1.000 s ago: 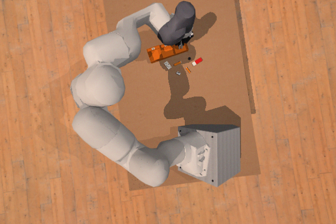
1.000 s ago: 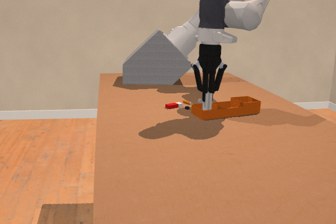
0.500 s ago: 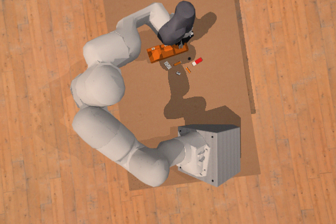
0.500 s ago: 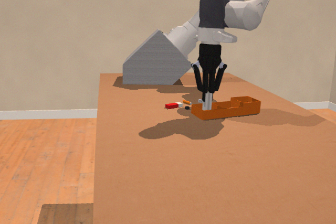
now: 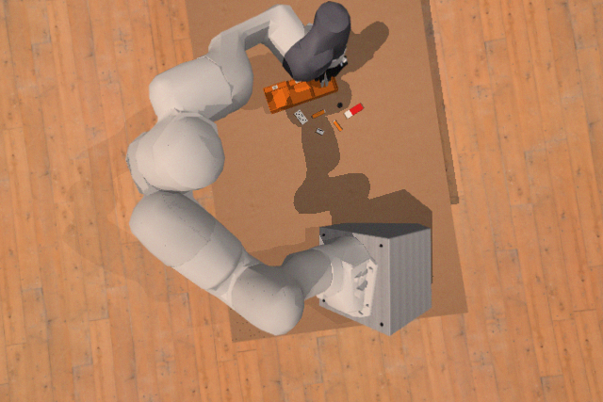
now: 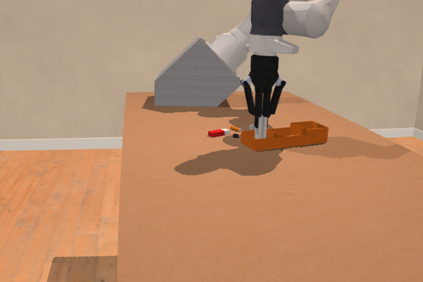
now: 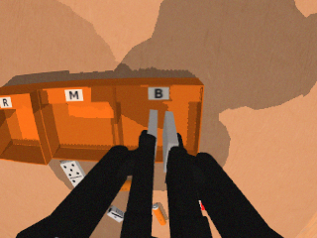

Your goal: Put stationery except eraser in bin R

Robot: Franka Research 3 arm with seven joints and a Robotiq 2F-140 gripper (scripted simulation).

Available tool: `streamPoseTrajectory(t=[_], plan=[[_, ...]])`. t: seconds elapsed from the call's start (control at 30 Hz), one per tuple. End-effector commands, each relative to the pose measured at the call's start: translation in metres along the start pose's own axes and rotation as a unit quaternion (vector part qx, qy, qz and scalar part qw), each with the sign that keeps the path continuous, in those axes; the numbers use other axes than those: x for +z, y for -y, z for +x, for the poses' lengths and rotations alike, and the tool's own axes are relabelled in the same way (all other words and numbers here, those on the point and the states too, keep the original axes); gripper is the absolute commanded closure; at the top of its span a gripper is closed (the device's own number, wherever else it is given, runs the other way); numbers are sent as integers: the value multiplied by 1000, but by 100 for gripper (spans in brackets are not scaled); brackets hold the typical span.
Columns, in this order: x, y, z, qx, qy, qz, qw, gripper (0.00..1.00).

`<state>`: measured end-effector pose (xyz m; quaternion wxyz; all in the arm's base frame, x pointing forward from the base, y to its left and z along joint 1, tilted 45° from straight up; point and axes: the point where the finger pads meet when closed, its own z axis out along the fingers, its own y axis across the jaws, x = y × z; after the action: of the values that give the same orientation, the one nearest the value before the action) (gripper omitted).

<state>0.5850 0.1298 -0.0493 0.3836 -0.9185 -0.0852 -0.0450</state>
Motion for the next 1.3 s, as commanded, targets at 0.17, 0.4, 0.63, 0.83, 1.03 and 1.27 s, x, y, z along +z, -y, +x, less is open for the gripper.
streamPoseTrajectory(t=[0.17, 0.4, 0.63, 0.83, 1.03, 1.27], plan=[[1, -1, 2, -2, -2, -1, 1000, 95], [1, -1, 2, -2, -2, -1, 1000, 95], [1, -1, 2, -2, -2, -1, 1000, 95], [-1, -1, 2, -2, -2, -1, 1000, 95], [-9, -1, 2, -2, -2, -1, 1000, 95], [-15, -1, 2, -2, -2, -1, 1000, 95]])
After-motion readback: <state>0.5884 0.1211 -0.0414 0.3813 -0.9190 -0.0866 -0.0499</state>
